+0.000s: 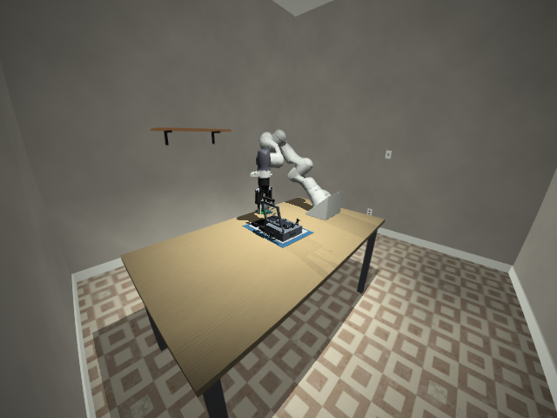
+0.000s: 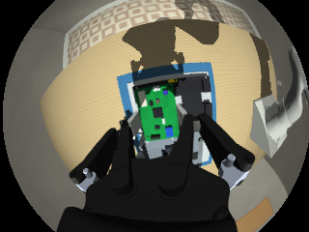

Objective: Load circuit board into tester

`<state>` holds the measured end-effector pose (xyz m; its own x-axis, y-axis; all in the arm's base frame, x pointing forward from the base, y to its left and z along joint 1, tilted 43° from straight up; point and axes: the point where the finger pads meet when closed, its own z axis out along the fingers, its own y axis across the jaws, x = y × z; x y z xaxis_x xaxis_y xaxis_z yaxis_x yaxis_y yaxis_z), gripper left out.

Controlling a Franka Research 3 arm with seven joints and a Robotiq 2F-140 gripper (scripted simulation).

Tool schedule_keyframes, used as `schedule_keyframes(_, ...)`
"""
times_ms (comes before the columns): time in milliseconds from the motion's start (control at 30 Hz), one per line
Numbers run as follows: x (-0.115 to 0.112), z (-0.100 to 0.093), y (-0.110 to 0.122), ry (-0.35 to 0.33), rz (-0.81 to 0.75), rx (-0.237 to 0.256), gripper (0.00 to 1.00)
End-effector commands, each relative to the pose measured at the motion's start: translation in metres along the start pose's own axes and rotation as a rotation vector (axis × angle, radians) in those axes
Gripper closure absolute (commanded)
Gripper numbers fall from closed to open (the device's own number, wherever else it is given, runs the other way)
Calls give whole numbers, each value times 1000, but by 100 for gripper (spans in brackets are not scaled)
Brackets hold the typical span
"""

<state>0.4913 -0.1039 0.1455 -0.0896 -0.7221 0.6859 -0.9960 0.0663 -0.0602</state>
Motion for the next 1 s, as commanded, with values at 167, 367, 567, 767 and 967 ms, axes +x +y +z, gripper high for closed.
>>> schedule_keyframes(167,-1,-3,-1,-1,-5,2,54)
schedule_keyframes(367,-1,-3,-1,-1,-10,2,54)
schedule_keyframes(567,-1,-3,-1,-1,-21,2,54)
schedule_keyframes(767,-1,-3,-1,-1,-34,2,54)
schedule_keyframes(967,-1,-3,-1,-1,-61,2,54)
